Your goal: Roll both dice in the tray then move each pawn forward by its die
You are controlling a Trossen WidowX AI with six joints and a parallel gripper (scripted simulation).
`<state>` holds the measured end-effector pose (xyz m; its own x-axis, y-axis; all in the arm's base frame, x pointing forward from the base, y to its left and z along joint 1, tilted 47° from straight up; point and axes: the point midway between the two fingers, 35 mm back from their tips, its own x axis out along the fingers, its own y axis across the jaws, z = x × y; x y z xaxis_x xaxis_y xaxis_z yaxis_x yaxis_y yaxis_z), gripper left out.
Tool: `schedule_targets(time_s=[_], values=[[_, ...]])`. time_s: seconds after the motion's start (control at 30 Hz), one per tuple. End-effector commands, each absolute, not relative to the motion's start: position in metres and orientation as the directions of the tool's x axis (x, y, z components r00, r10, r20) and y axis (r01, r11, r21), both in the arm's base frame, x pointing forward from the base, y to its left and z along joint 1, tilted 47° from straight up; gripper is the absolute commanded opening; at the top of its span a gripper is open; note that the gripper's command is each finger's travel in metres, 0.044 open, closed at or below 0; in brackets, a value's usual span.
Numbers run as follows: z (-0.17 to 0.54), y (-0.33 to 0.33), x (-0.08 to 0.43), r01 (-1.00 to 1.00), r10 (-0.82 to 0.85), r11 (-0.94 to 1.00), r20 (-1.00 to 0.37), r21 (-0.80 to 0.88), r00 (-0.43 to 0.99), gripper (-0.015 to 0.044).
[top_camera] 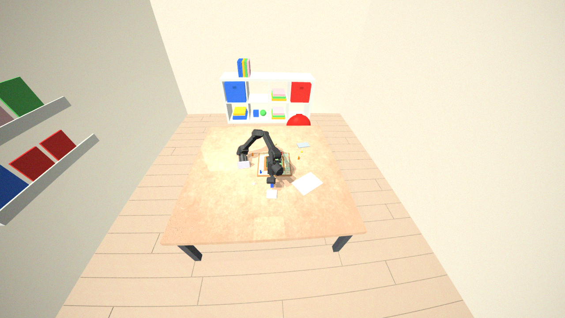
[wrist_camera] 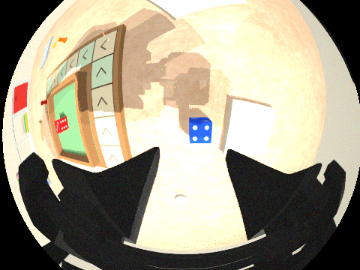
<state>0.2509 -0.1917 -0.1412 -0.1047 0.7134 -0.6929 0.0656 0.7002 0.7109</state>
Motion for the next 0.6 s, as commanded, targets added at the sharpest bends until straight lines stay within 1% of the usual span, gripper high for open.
schedule_targets(time_s=[0.0, 0.57], values=[[-0.145, -0.199, 0.253, 0.004, 0.703, 0.708, -0.704, 0.706, -0.101, 0.0275], [-0.166, -0.178, 0.250, 0.003, 0.704, 0.707, -0.703, 0.707, -0.100, 0.0275]])
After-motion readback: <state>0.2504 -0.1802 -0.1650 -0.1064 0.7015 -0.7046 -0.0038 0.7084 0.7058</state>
